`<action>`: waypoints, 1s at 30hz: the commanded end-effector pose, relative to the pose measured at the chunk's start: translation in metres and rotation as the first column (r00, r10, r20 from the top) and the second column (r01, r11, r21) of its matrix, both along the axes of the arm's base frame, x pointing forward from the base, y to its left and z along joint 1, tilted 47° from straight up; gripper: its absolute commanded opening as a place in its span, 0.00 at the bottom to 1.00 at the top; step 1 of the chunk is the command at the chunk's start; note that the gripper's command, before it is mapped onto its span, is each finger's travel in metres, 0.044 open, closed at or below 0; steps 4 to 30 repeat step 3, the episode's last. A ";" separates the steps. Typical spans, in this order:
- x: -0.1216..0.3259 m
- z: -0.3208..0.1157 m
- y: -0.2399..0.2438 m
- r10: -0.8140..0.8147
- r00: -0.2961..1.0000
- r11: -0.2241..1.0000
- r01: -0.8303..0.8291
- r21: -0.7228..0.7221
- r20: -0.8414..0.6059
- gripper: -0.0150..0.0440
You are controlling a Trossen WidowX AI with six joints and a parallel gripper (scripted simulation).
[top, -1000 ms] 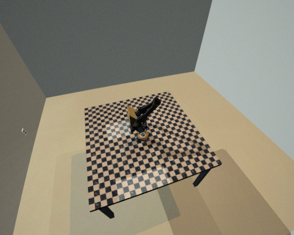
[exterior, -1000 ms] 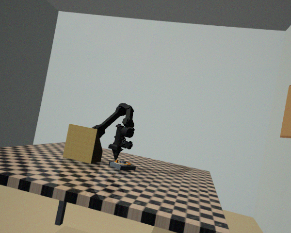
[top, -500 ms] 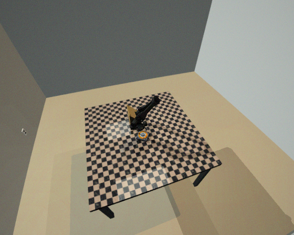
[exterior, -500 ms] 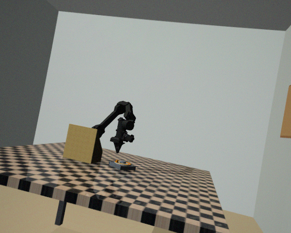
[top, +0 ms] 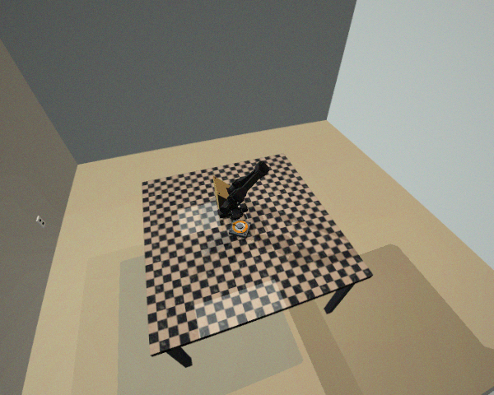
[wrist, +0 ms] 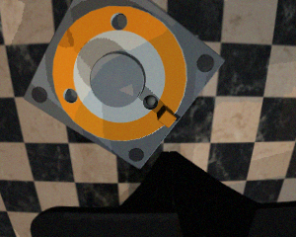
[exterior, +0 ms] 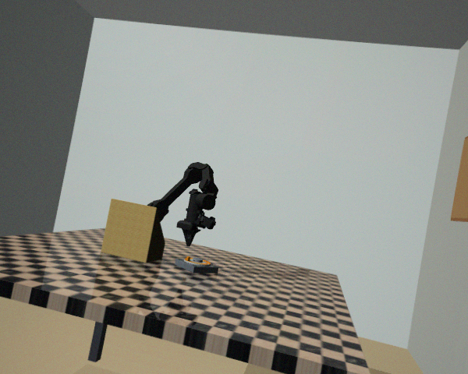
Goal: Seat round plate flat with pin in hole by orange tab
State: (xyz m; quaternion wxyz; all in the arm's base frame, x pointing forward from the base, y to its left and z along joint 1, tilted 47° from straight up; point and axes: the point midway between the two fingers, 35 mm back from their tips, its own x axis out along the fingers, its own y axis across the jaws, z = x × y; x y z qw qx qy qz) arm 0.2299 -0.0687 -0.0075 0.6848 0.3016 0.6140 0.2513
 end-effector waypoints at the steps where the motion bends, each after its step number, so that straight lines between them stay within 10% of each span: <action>1: 0.000 0.000 0.000 -0.003 1.000 1.000 0.003 0.000 -0.001 0.25; 30: 0.000 0.000 0.000 -0.003 1.000 1.000 0.003 0.000 -0.001 0.25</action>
